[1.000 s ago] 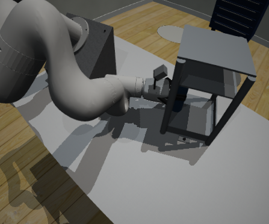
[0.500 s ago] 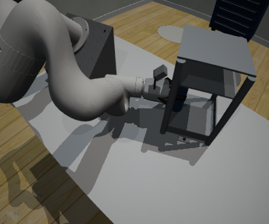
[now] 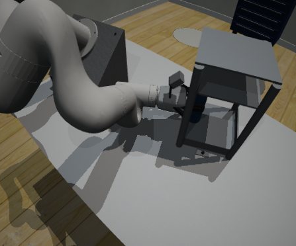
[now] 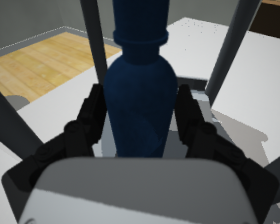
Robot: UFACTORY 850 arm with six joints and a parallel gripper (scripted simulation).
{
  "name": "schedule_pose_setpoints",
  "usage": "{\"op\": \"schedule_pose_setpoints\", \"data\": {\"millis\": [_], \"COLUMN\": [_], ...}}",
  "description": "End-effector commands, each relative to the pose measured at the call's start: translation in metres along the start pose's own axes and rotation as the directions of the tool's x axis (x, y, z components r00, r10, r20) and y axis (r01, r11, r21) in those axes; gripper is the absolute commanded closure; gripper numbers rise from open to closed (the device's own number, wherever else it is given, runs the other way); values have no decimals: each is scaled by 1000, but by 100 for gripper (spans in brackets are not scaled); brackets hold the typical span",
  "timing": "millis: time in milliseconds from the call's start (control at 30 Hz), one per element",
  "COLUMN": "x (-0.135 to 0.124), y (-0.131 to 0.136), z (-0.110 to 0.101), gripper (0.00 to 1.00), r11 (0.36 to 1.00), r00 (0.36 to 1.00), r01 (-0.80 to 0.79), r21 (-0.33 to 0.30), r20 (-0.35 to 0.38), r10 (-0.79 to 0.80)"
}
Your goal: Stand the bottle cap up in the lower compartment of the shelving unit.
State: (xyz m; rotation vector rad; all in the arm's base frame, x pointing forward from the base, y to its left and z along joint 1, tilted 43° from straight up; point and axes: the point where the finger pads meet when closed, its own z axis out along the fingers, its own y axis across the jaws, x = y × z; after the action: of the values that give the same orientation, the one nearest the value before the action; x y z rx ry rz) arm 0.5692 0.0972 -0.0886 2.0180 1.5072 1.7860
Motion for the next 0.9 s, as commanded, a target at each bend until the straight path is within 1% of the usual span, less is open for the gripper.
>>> {"op": "schedule_pose_setpoints", "data": {"millis": [0,433,633,867], "x": [1,1,1,0], "y": [0,0,0,0], "z": [0,-7,-16,-32], "gripper": [26,26,26,26], "r11": [1000,1000,1000,1000], "r00": [1000,1000,1000,1000], "r01": [0,0,0,0], "r21": [0,0,0,0], "r20": [-1,-1,-1,-1], "r10": [0,0,0,0]}}
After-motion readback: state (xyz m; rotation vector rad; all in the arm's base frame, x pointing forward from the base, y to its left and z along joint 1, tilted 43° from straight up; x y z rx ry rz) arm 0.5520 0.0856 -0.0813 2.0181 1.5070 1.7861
